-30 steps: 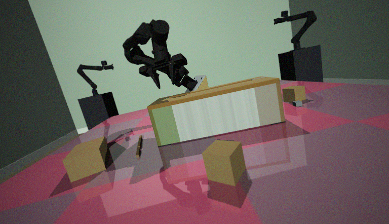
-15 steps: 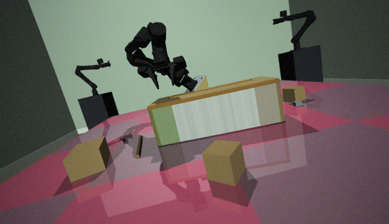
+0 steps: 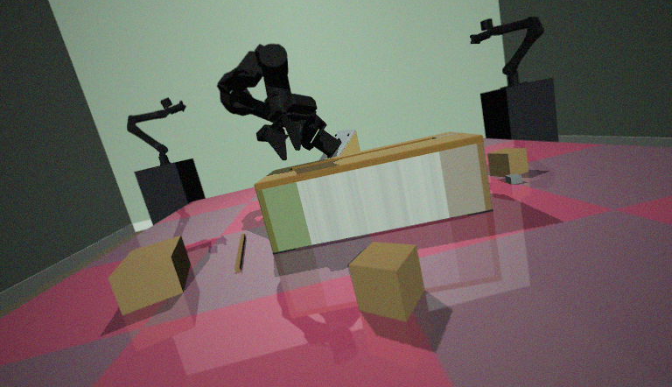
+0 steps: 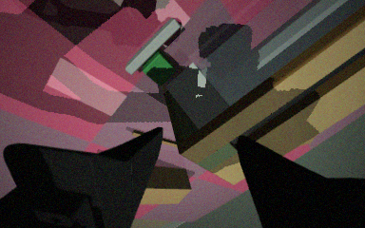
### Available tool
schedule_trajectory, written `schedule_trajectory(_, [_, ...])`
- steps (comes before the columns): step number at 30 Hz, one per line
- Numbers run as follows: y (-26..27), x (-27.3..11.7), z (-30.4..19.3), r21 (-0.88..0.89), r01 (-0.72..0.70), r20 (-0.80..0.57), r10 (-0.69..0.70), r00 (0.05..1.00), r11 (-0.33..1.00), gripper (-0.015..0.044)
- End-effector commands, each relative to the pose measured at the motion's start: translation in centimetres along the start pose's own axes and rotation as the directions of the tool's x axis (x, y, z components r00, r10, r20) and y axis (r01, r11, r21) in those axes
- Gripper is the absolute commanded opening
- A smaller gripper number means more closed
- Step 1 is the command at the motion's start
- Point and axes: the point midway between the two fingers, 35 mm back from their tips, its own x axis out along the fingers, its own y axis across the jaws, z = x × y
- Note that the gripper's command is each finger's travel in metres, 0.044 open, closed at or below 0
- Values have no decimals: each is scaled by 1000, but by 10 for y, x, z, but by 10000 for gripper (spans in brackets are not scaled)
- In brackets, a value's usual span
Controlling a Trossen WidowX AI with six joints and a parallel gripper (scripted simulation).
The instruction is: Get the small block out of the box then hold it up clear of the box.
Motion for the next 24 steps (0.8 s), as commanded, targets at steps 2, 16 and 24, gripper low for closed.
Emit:
schedule_trajectory(2, [2, 20, 19, 800, -52, 64, 1, 998, 598, 285])
schedule_trajectory(16, [9, 32, 21, 986, -58, 60, 6, 998, -159, 285])
schedule_trajectory(24, [13, 35, 14, 809, -40, 48, -1, 999, -587, 285])
